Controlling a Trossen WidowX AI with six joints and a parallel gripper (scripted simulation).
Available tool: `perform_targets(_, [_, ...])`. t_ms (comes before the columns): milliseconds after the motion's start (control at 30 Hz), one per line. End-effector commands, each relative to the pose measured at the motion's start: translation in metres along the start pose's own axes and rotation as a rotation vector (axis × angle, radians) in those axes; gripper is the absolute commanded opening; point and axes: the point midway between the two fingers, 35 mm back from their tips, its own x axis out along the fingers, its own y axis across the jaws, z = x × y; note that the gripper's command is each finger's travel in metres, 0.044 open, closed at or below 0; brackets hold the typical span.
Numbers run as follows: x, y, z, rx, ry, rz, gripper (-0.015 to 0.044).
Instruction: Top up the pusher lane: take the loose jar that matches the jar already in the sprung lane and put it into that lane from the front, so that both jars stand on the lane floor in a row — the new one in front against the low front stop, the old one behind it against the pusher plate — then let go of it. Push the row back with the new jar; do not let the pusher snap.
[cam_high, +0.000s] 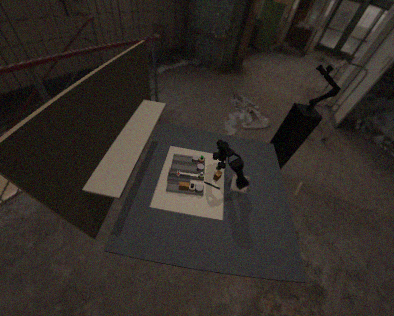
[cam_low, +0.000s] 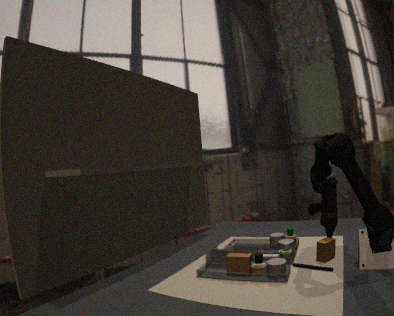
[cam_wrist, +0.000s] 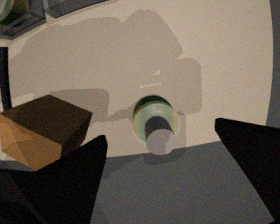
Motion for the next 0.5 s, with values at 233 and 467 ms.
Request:
perform_targets(233, [0.019,0.002,-0.001,0.007,0.0,0.009,0.044])
perform_targets(467, [0.028,0.003,-0.001,0.006,0.0,0.01,0.044])
